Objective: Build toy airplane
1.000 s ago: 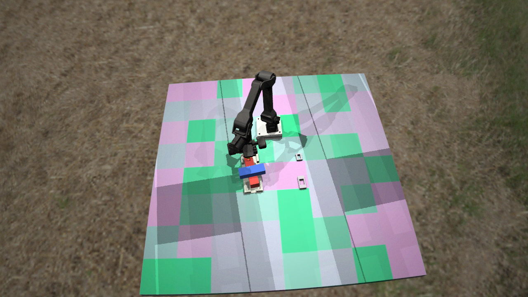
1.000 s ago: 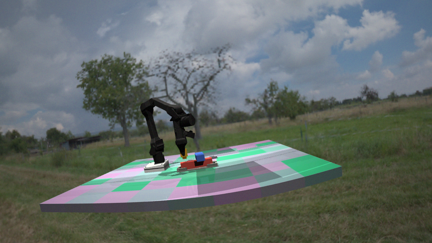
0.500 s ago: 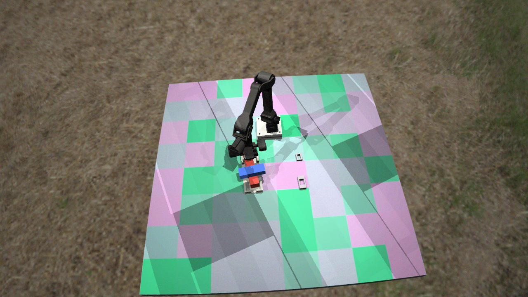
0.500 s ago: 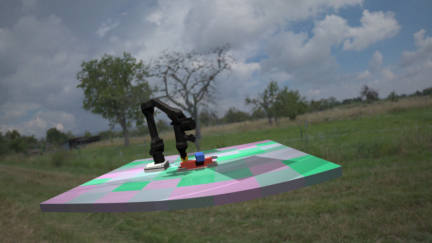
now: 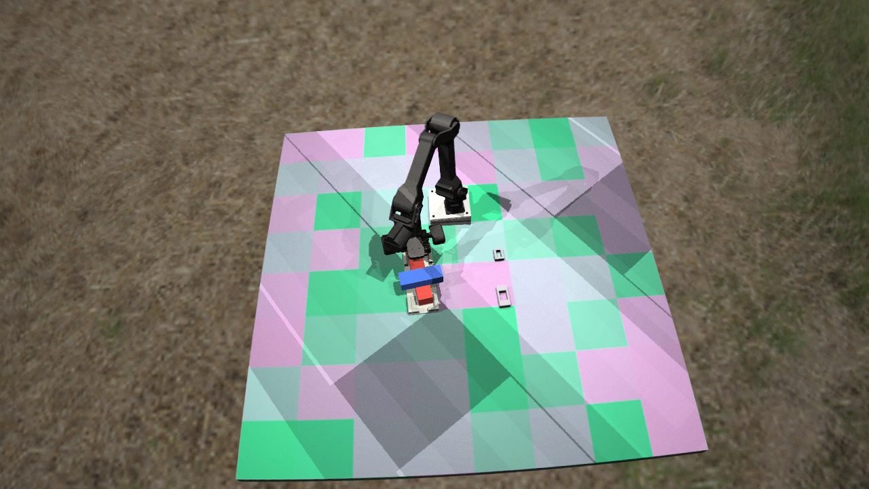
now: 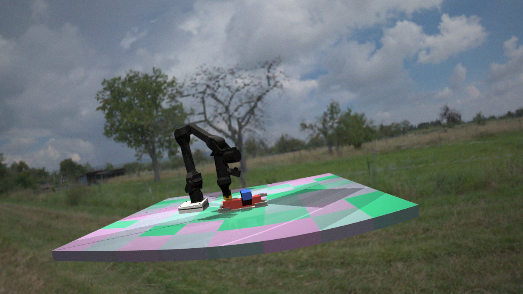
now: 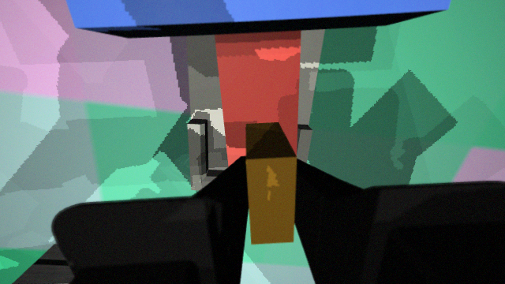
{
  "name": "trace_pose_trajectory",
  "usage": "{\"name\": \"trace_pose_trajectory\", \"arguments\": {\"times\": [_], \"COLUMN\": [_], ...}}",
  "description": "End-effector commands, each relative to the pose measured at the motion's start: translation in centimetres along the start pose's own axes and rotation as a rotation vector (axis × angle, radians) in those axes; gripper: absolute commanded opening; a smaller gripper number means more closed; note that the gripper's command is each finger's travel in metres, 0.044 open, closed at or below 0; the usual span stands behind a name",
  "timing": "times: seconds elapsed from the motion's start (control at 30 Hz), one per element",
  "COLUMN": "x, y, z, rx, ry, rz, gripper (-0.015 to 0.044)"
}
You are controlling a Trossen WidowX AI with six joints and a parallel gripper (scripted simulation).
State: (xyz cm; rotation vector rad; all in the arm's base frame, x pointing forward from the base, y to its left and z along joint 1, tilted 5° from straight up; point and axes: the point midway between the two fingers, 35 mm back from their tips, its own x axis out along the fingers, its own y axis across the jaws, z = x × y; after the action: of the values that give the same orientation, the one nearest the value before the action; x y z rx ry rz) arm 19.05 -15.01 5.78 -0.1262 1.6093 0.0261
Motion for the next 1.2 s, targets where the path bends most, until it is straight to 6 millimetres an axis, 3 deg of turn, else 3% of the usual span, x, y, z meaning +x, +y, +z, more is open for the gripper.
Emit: {"name": "trace_pose_trajectory", "arguments": {"times": [0.0,0.17,0.43,0.7,1.17], "x": [0.0,0.0,-0.2,-8.9,-9.1], "y": [0.0,0.0,0.0,0.0,0.0], "z": [0.0,0.0,0.0,0.1,0.3], "rx": [0.0,0.0,0.0,-0.004,-0.004], "ry": [-0.001,-0.001,-0.001,0.002,0.002], "rz": [-0.001,-0.001,-0.001,-0.003,-0.003], "gripper": [0.0131,0.026,0.026,0.026,0.026]}}
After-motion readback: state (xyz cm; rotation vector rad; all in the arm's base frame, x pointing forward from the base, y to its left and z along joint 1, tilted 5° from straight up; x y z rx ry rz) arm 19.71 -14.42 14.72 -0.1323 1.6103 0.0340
